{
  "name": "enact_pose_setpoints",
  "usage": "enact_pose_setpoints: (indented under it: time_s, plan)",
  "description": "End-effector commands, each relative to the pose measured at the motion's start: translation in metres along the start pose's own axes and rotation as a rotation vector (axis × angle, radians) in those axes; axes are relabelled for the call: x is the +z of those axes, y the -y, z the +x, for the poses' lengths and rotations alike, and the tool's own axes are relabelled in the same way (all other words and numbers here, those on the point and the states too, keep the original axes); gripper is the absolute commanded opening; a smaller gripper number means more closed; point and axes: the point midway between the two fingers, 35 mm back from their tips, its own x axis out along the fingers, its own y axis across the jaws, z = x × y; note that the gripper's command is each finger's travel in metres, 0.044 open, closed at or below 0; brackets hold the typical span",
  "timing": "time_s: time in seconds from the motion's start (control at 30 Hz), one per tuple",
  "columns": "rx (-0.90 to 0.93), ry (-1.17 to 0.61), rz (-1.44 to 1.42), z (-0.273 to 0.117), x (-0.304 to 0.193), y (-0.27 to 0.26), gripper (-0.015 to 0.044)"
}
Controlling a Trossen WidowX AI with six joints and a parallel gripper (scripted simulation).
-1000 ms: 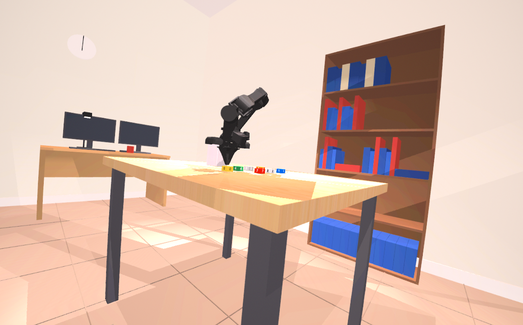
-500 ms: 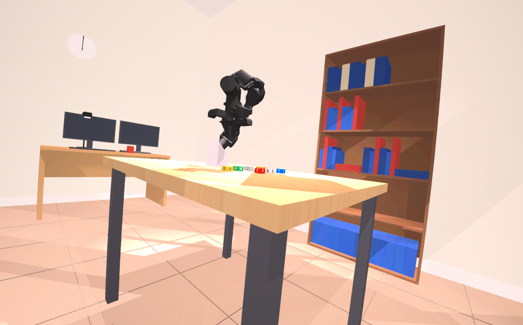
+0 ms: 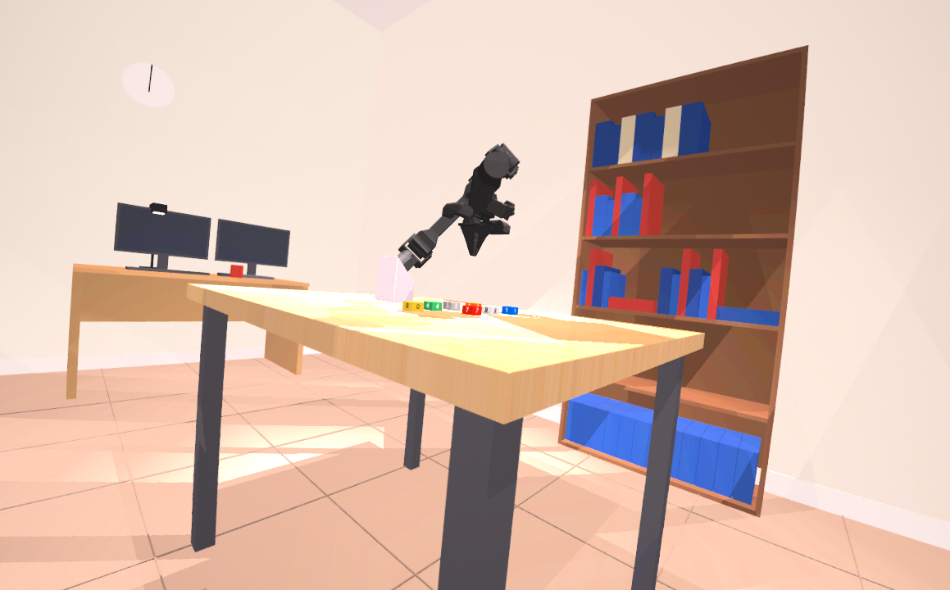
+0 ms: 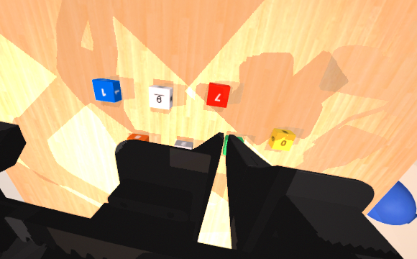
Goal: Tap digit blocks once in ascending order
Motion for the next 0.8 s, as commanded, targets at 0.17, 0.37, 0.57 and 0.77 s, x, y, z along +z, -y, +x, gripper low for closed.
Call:
enact_pose_setpoints:
  time_s: [0.17,0.37,0.57,0.77]
  plan:
    - [0.063,0.007,-0.003,-0.001,-0.004,-0.149,0.002]
    - [0.078,0.006,-0.007,-0.002,-0.009,-0.171,0.002]
    - [0.076,0.003,-0.005,0.023,-0.007,-0.172,0.002]
    - [0.081,0.007,-0.008,0.079,-0.009,-0.178,0.002]
